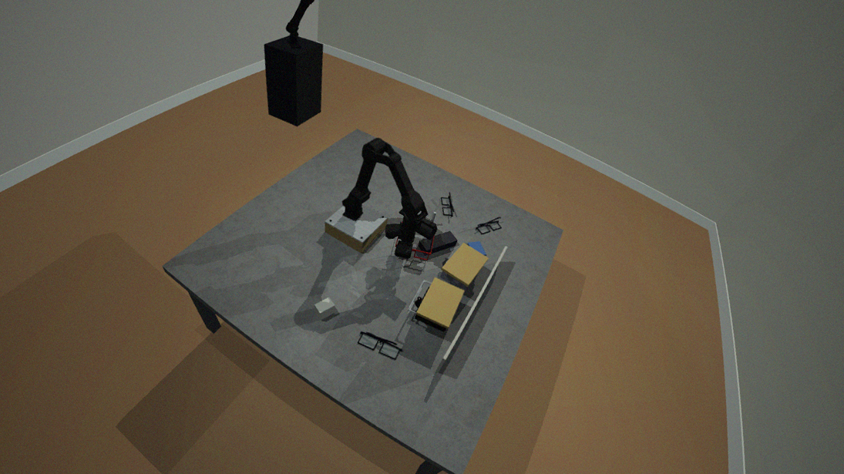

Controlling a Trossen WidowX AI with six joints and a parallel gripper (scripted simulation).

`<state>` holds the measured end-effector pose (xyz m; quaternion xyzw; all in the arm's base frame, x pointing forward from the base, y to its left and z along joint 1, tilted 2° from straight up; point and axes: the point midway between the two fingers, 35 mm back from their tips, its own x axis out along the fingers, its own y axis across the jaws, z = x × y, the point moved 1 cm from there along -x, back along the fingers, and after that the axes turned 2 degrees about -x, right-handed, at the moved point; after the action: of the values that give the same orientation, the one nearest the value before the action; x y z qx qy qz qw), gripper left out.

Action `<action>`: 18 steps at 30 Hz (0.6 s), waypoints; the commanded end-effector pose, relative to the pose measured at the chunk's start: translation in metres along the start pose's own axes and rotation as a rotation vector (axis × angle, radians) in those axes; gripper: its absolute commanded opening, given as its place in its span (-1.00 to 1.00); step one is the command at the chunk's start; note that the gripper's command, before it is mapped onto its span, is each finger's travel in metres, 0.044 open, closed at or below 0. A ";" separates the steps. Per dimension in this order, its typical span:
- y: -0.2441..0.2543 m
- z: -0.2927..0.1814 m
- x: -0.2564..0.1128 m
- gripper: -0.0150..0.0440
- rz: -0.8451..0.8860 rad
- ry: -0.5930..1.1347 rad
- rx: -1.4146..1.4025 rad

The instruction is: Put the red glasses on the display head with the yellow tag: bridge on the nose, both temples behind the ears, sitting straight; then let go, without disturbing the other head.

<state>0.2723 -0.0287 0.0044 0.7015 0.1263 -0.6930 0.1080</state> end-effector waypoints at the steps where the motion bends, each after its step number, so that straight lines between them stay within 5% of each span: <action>1: 0.000 0.003 0.006 -0.49 -0.001 -0.011 0.009; 5: -0.001 0.003 0.007 -0.49 -0.001 -0.012 0.011; 9: 0.000 0.001 0.004 -0.14 -0.001 -0.002 0.004; 18: -0.002 0.001 0.003 -0.13 -0.001 -0.003 0.005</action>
<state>0.2709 -0.0279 0.0007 0.7008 0.1259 -0.6939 0.1072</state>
